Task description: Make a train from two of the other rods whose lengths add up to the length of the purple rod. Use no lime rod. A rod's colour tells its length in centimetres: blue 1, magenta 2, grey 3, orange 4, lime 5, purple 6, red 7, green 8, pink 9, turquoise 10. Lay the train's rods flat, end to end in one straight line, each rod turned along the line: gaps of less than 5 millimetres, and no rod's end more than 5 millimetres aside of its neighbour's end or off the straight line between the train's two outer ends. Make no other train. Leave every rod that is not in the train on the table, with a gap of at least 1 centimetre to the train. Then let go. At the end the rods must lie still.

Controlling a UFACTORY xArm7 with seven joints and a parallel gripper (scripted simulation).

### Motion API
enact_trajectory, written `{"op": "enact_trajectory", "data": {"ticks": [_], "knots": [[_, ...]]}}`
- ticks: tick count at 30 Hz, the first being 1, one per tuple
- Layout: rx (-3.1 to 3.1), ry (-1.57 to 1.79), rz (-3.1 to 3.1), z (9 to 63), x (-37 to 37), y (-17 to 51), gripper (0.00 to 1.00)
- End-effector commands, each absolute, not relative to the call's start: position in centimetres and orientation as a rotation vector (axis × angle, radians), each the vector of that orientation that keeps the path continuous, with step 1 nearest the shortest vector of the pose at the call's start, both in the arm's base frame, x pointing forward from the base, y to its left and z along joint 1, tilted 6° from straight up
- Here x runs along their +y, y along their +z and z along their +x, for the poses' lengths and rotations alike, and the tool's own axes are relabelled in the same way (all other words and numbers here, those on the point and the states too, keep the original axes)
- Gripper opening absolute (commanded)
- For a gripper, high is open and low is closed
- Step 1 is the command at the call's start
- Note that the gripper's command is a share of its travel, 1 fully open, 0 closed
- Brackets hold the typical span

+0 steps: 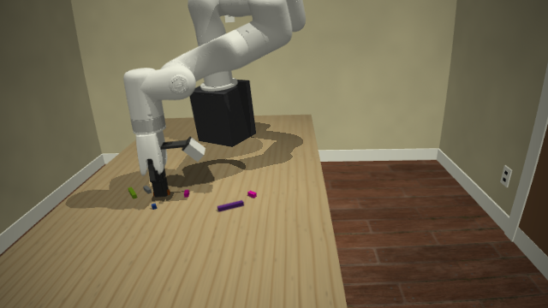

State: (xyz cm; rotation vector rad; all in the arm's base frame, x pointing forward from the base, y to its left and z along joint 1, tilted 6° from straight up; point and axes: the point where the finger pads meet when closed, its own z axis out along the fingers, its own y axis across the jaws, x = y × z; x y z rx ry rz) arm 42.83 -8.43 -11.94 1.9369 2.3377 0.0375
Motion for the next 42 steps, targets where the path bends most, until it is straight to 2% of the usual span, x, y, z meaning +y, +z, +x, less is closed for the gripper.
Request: {"op": "enact_trajectory", "data": {"ticks": [1, 15, 31, 42], "knots": [[2.334, 0.041, 1.935, 42.8, -8.4, -10.0, 0.04], [2.334, 0.041, 1.935, 42.1, -8.0, -2.7, 0.04], [2.36, 0.038, 1.902, 42.1, -7.9, -2.4, 0.04], [2.665, 0.007, 1.439, 42.7, -6.3, -2.4, 0.04]]}}
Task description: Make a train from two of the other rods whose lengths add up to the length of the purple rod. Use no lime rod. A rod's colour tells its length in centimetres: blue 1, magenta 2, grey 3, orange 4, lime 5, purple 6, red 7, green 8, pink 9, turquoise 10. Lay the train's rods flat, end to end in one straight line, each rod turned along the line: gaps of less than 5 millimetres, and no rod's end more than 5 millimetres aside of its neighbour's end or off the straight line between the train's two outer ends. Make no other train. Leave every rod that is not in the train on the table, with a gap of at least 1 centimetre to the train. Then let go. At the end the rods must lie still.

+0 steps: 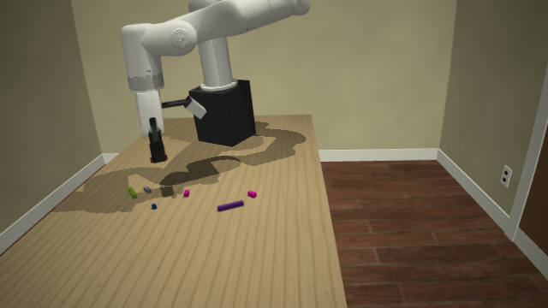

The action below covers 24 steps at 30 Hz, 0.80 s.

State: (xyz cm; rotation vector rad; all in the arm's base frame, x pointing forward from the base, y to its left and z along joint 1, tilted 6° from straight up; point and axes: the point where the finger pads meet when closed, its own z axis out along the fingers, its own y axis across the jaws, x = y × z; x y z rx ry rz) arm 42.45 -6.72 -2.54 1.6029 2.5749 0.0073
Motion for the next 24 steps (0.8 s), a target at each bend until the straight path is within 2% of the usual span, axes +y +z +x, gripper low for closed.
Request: {"op": "enact_trajectory", "data": {"ticks": [1, 24], "knots": [[2.696, 0.004, 1.38, 42.8, -6.1, -2.4, 0.04], [3.018, -0.059, 0.319, 43.9, -2.8, -2.4, 0.04]]}}
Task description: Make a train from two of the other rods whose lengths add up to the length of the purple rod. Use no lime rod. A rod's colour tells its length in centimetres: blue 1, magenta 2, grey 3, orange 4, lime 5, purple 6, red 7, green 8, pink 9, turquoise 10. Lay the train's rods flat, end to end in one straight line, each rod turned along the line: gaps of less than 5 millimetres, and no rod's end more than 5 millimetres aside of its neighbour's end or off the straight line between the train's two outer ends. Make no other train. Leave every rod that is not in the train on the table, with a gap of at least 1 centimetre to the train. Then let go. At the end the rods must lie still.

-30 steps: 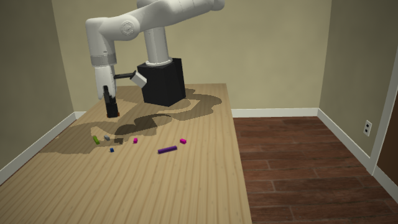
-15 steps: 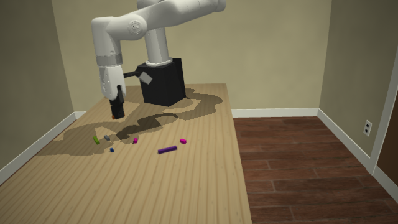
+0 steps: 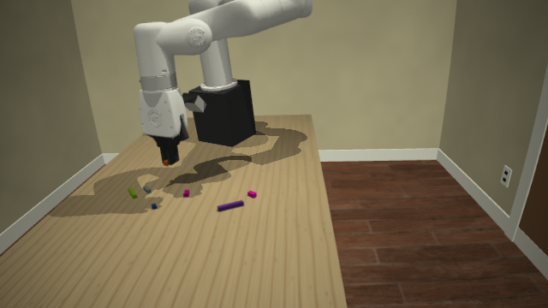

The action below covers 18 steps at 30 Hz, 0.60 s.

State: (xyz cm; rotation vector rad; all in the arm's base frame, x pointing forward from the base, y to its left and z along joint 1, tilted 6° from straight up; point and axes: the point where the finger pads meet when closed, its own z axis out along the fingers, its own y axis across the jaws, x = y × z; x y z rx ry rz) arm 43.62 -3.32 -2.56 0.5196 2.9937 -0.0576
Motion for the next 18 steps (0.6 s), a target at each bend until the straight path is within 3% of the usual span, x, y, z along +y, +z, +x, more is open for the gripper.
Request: {"op": "enact_trajectory", "data": {"ticks": [1, 18], "knots": [[3.024, -0.061, 0.267, 43.9, -2.6, -2.4, 0.04], [3.032, -0.089, -0.266, 44.3, -1.0, -2.4, 0.04]]}}
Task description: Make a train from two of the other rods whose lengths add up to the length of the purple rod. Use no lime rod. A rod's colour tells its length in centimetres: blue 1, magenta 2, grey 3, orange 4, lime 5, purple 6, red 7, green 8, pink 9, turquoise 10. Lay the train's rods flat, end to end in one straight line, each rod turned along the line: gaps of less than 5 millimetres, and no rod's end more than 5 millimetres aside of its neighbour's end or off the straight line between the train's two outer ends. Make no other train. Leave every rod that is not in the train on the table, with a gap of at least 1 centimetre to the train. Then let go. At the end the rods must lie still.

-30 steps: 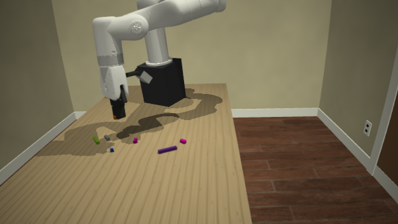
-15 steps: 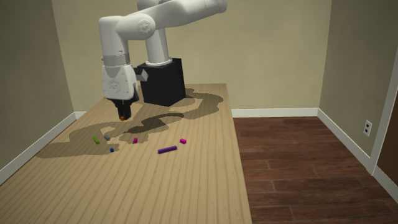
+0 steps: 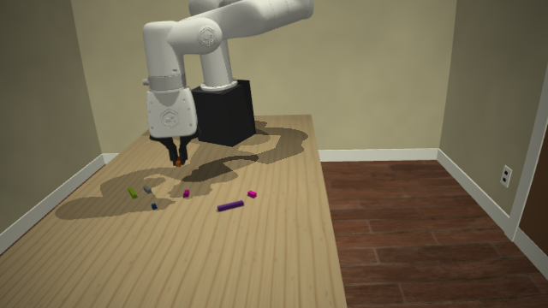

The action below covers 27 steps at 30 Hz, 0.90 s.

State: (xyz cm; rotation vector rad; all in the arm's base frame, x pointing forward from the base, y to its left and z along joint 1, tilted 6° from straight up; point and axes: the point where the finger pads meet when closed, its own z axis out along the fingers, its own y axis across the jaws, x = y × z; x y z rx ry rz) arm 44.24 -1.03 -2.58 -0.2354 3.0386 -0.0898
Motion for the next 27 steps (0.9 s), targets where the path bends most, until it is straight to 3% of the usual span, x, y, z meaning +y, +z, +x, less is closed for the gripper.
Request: {"op": "enact_trajectory", "data": {"ticks": [1, 27], "knots": [[3.032, -0.089, -0.266, 44.3, -1.0, -2.4, 0.04], [3.032, -0.089, -0.267, 44.6, -1.1, -5.2, 0.04]]}}
